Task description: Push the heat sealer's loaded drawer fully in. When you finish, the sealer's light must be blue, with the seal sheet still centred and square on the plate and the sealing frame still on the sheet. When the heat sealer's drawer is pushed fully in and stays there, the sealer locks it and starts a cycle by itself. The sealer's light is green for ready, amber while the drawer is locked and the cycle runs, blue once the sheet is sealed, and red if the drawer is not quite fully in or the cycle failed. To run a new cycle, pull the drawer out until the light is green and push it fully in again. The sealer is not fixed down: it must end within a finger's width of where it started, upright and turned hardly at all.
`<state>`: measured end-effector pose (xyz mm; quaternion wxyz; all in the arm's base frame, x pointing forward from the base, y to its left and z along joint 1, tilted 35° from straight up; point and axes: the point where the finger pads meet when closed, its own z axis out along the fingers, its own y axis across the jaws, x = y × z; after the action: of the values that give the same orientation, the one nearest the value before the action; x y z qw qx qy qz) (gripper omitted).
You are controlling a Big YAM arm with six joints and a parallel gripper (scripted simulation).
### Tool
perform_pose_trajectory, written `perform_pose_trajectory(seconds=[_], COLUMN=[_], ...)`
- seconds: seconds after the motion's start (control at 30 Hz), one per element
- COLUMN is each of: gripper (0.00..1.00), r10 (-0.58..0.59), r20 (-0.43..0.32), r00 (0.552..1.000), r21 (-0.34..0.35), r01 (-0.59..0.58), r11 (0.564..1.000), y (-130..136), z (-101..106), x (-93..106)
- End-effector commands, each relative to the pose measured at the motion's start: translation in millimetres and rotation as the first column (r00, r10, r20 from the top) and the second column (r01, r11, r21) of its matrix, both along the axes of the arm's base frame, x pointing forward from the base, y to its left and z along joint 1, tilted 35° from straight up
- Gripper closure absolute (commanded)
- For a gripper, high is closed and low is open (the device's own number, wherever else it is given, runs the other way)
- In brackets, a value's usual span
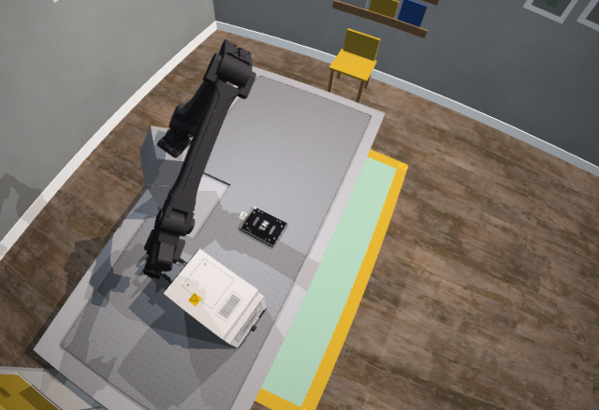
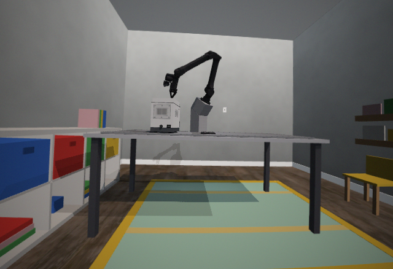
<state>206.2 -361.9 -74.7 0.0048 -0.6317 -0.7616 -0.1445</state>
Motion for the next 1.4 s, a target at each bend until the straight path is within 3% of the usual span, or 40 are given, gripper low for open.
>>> perform_pose_trajectory(seconds=[0.0,0.03,0.27,0.33,0.47,0.57,0.63,0.83,0.93,1.07,1.13,1.17,1.27,1.37], gripper=[0.55,0.55,0.55,0.55,0.55,0.55,0.55,0.55,0.55,0.55,0.55,0.55,0.55,0.55], r10=[-0.004,-0.062,-0.050,-0.122,-0.122,-0.090,-0.165,-0.137,-0.208,-0.207,-0.177,-0.234,-0.250,-0.233], r20=[-0.009,0.002,0.006,0.022,0.019,0.019,0.034,0.030,0.044,0.041,0.040,0.049,0.063,0.049], r00=[1.000,0.998,0.999,0.992,0.992,0.996,0.986,0.990,0.977,0.977,0.983,0.971,0.966,0.971], r21=[0.014,0.035,0.048,0.084,0.083,0.083,0.119,0.118,0.155,0.153,0.153,0.176,0.174,0.189], r01=[0.004,0.062,0.050,0.120,0.120,0.089,0.160,0.132,0.199,0.199,0.169,0.222,0.236,0.220], r11=[1.000,0.997,0.998,0.989,0.989,0.993,0.980,0.984,0.968,0.968,0.974,0.959,0.956,0.957], y=[10,6,22,20,29,40,39,52,53,62,70,67,58,78], z=[-19,-22,-39,-45,-58,-67,-73,-86,-95,-109,-114,-117,-119,-130], x=[2.2,-10.0,-6.4,-17.9,-22.9,-15.7,-27.5,-23.8,-35.4,-40.5,-33.1,-42.7,-40.5,-42.8])
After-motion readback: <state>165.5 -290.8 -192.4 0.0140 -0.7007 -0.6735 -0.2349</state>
